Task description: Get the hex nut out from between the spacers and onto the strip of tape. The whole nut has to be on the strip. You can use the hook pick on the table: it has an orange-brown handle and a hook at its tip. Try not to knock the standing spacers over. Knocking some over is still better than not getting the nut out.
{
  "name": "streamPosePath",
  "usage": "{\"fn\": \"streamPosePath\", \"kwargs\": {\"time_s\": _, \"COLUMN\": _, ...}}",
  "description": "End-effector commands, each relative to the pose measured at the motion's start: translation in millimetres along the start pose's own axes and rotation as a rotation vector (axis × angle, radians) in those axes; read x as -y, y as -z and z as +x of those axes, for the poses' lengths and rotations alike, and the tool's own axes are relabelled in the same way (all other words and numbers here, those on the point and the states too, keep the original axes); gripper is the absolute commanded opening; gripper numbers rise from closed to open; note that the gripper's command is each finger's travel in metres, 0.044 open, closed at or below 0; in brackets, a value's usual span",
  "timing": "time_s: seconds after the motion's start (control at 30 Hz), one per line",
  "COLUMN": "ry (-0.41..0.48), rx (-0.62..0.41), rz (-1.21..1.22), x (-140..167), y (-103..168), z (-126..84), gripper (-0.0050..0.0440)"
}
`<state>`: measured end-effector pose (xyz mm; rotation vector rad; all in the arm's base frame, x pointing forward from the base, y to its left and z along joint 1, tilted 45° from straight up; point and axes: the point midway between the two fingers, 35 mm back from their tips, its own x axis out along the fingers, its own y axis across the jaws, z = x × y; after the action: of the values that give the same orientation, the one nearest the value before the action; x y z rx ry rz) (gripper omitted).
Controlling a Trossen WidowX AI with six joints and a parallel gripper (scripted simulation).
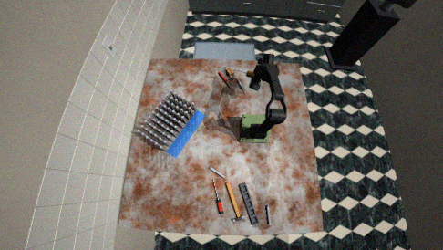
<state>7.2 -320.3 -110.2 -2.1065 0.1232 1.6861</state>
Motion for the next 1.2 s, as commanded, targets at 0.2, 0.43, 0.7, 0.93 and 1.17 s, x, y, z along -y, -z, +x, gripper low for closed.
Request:
{"fn": "streamPosePath", "kwargs": {"time_s": 0.2, "ry": -0.030, "rx": -0.008, "rz": 0.300, "x": -25, "y": -21, "z": 1, "gripper": -0.0050}}
{"fn": "streamPosePath", "kwargs": {"time_s": 0.43, "ry": -0.021, "rx": -0.006, "rz": 0.474, "x": -30, "y": -36, "z": 8, "gripper": -0.0050}}
{"fn": "streamPosePath", "kwargs": {"time_s": 0.7, "ry": -0.006, "rx": -0.002, "rz": 0.752, "x": -36, "y": -62, "z": 19, "gripper": -0.0050}}
{"fn": "streamPosePath", "kwargs": {"time_s": 0.93, "ry": 0.003, "rx": -0.002, "rz": 0.851, "x": -37, "y": -70, "z": 24, "gripper": -0.0050}}
{"fn": "streamPosePath", "kwargs": {"time_s": 1.17, "ry": 0.005, "rx": 0.000, "rz": 0.846, "x": -33, "y": -72, "z": 28, "gripper": -0.0050}}
